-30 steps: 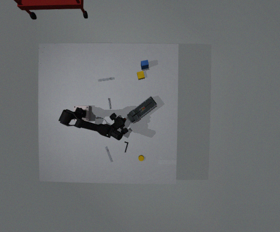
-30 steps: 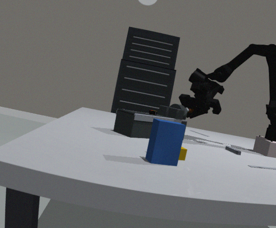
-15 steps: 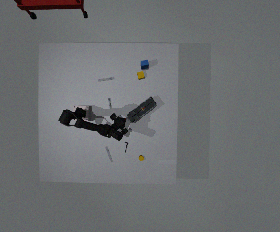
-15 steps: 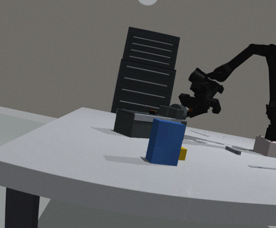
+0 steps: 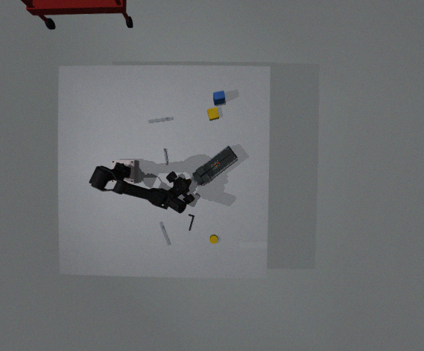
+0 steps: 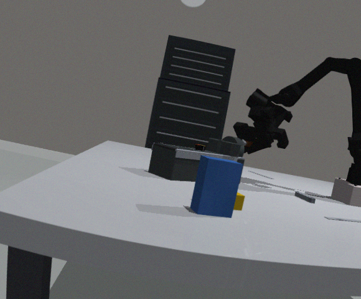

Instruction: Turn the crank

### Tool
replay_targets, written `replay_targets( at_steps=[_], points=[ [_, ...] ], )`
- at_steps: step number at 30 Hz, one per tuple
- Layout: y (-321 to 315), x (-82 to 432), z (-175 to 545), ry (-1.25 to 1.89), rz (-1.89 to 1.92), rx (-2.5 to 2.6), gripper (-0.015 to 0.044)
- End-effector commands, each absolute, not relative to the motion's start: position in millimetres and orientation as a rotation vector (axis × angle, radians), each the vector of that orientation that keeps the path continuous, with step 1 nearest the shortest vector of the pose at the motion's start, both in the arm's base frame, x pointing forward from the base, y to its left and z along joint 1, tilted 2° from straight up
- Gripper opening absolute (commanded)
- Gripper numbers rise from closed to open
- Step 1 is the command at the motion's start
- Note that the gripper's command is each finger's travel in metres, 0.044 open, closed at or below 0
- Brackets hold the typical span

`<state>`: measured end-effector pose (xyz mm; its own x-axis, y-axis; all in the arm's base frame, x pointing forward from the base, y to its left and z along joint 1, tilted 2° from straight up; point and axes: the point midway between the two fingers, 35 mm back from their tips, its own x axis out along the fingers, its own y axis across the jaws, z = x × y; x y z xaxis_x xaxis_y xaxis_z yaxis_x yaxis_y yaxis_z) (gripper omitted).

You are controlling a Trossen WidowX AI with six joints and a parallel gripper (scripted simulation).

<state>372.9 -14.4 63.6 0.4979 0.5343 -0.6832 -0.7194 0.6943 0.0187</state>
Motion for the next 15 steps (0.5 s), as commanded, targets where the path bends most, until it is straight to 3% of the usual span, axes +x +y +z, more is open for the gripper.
replay_targets(
  at_steps=[1, 15],
  points=[
    [-20.2, 377.9, 69.2, 0.699, 0.76, -0.293, 0.0],
    [-21.3, 379.0, 69.5, 0.698, 0.76, -0.293, 0.0]
  ],
)
